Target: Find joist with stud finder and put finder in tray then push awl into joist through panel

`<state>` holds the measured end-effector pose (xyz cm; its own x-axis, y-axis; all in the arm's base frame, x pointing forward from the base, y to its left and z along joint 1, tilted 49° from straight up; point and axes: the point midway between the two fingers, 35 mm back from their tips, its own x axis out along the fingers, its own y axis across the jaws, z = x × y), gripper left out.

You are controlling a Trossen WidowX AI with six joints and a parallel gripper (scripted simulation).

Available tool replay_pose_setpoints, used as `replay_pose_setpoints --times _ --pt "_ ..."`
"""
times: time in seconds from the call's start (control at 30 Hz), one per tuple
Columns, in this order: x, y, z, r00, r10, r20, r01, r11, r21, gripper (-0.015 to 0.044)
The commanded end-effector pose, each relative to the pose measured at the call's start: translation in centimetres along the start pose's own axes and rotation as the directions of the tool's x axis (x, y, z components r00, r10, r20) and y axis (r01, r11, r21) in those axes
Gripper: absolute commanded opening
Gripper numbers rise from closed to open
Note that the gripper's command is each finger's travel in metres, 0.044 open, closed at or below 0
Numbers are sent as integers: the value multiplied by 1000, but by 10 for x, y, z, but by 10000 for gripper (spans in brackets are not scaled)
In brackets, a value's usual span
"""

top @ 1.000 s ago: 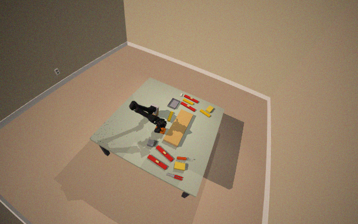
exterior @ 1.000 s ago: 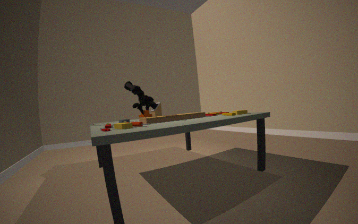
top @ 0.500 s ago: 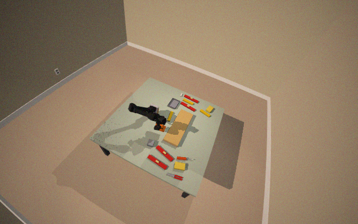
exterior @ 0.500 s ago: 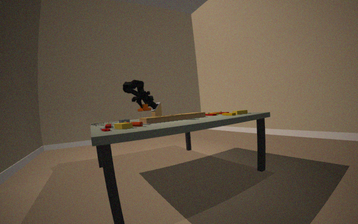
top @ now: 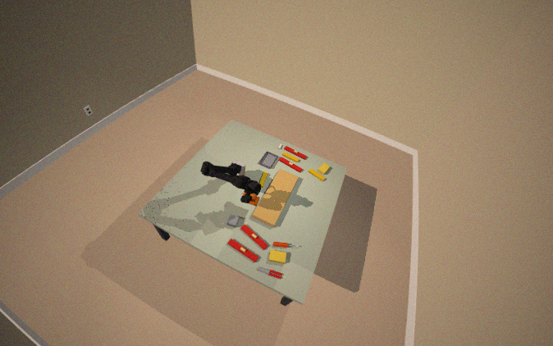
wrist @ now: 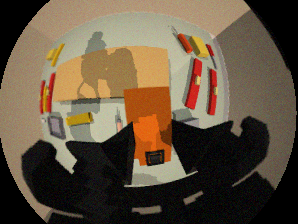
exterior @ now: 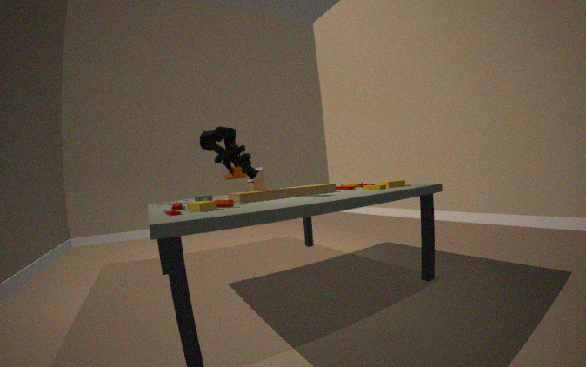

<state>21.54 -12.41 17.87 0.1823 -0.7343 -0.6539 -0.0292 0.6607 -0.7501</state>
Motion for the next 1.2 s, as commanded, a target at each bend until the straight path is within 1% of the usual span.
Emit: replay_pose_setpoints --times 0.0,0.4,0.83,1.17 --pt "0 -8 21 1000 -10 5 10 1000 26 0" --pt "9 -19 73 1000 -22 6 22 997 70 0" --pt "27 -21 128 999 -36 7 35 992 117 0" --pt "34 -21 130 999 -36 7 35 992 120 0"
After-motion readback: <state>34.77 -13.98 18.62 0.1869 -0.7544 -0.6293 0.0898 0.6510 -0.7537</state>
